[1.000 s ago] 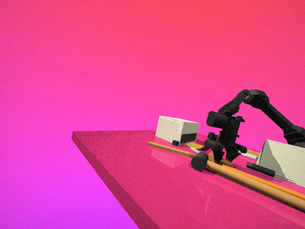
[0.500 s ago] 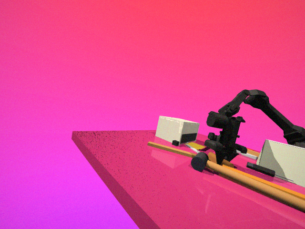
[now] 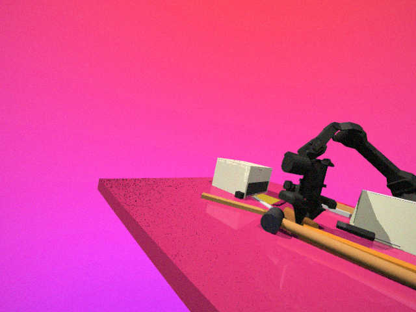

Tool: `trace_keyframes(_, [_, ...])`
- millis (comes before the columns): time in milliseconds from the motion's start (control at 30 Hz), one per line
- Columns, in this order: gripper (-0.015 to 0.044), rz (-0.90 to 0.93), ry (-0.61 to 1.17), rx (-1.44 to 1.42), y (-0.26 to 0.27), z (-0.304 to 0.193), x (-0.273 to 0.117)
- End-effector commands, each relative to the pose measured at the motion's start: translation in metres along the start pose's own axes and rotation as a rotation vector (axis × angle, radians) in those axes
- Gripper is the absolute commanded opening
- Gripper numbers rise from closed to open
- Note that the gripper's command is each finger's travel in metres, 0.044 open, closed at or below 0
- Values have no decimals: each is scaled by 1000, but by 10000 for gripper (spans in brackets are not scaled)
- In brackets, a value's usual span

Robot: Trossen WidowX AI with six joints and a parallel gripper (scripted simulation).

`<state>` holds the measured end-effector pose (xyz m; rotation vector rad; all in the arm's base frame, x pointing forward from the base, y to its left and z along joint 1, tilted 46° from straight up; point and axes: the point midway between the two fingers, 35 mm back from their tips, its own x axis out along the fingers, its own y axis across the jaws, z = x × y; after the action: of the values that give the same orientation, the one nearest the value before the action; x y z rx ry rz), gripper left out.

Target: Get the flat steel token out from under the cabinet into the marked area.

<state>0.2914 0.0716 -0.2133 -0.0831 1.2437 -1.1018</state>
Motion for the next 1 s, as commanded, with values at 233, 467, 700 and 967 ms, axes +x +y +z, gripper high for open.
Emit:
trace_keyframes(233, [0, 0, 3, -27, 2, 23, 0])
trace_keyframes(467, [0, -1, 3, -32, 3, 38, 0])
trace_keyframes(700, [0, -1, 2, -34, 4, 53, 1])
trace_keyframes(967, [0, -2, 2, -34, 5, 69, 1])
